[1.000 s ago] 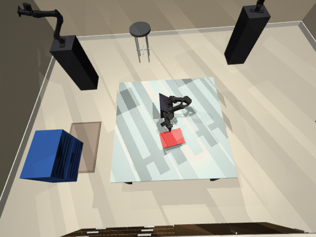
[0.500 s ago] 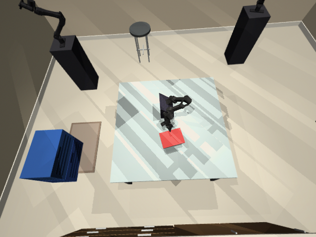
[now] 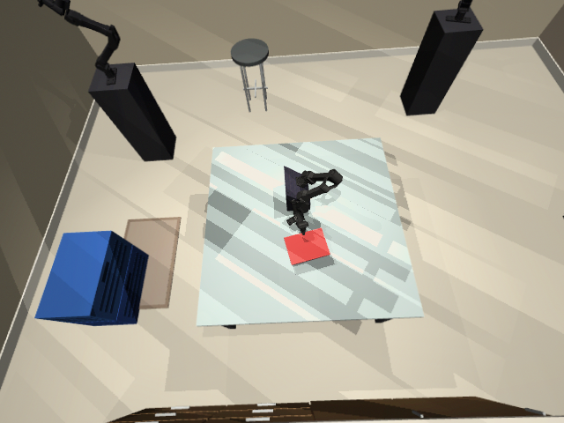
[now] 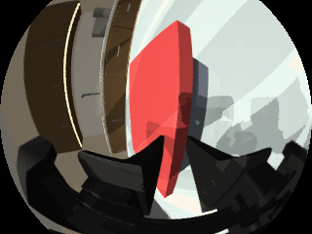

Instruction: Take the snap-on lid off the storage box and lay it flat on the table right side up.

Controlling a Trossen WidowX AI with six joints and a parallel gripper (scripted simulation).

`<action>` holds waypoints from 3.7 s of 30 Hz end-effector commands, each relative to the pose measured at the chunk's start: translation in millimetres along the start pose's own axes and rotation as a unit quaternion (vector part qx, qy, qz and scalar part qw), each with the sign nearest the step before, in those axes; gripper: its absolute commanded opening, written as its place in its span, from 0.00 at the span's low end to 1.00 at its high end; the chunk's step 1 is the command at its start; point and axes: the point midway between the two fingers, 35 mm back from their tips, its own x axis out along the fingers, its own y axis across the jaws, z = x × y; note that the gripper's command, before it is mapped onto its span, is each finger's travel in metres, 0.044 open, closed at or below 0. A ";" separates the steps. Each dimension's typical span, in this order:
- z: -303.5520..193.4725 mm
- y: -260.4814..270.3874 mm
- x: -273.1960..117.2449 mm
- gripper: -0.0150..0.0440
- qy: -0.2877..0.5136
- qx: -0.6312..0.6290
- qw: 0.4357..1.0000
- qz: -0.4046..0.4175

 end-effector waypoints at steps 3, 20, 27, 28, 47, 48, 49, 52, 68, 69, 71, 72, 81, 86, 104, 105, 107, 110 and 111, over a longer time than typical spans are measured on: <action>0.1 1.0 -0.2 0.25 0.000 0.000 1.000 0.000; 0.1 2.0 0.9 0.25 0.000 0.000 1.000 0.000; 0.0 2.3 1.3 0.25 0.000 0.000 1.000 0.000; 0.0 2.4 1.4 0.25 0.000 0.000 1.000 0.000; 0.0 3.3 2.5 0.25 0.000 0.000 1.000 0.000; 0.0 3.4 2.6 0.25 0.000 0.000 1.000 0.000; 0.0 3.4 2.6 0.25 0.000 0.000 1.000 0.000; 0.0 3.6 2.9 0.25 0.000 0.000 1.000 0.000; 0.0 4.5 3.9 0.25 0.000 0.000 1.000 0.001; 0.0 4.5 3.9 0.25 0.000 0.000 1.000 0.001; 0.0 4.6 4.0 0.25 0.000 0.000 1.000 0.001; 0.0 4.7 4.1 0.25 0.000 0.000 1.000 0.001; 0.0 5.1 4.6 0.25 0.000 0.000 1.000 0.001; 0.0 5.4 5.0 0.25 0.000 0.000 1.000 0.001; -0.3 7.0 3.8 0.25 -0.001 0.000 1.000 0.001; -0.3 8.1 2.9 0.25 -0.001 0.000 1.000 0.001; -0.3 10.1 1.3 0.25 -0.001 0.000 1.000 0.001; -0.2 13.3 -1.1 0.25 -0.001 0.000 1.000 0.001; -0.2 14.4 -1.9 0.25 -0.001 0.000 1.000 0.001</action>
